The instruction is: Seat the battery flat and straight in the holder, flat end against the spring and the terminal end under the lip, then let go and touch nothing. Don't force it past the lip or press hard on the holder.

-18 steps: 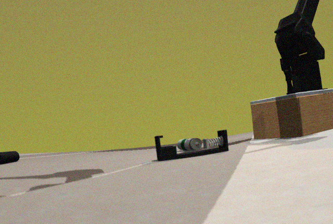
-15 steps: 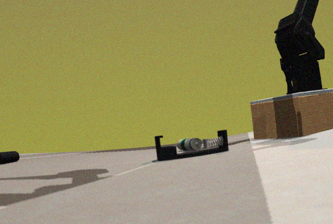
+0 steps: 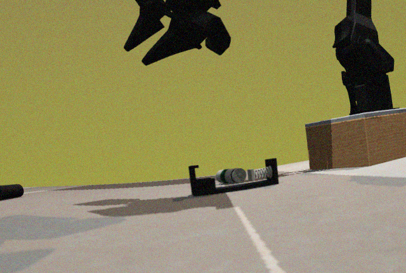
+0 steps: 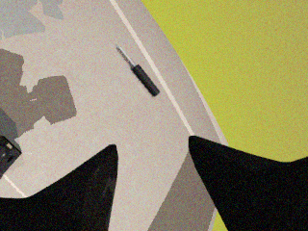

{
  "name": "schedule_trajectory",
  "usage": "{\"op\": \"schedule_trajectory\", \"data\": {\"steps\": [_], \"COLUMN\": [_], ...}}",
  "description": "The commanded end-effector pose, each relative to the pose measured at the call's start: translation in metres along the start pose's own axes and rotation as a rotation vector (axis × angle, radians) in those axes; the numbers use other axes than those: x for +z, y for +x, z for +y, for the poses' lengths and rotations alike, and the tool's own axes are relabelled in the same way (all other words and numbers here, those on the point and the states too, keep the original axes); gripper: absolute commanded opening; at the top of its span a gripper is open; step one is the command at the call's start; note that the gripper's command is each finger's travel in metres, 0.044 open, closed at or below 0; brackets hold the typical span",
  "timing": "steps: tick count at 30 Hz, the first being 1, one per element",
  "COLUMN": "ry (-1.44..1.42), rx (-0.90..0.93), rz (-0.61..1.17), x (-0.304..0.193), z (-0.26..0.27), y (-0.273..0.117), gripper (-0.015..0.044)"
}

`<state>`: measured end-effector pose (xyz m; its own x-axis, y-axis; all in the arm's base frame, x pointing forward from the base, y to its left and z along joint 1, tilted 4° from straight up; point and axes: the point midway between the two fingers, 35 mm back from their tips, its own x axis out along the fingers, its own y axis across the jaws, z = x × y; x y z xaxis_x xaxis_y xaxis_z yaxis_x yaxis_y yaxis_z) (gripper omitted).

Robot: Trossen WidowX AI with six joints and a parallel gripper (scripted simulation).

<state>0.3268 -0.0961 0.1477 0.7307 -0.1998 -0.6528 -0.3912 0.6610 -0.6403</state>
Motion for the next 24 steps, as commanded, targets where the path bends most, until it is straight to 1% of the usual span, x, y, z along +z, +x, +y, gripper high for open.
{"op": "schedule_trajectory", "data": {"steps": [1, 6, 9, 11, 24], "ry": [-0.392, -0.636, -0.765, -0.819, -0.825], "rx": [0.311, 0.597, 0.777, 0.859, 0.869], "rz": [0.163, 0.160, 0.096, 0.048, 0.042], "x": [-0.068, -0.115, -0.140, -0.150, -0.152], "z": [0.033, 0.065, 0.085, 0.095, 0.097], "y": [0.023, 0.025, 0.020, 0.016, 0.016], "gripper": [0.0234, 0.0234, 0.0234, 0.0234, 0.0234]}}
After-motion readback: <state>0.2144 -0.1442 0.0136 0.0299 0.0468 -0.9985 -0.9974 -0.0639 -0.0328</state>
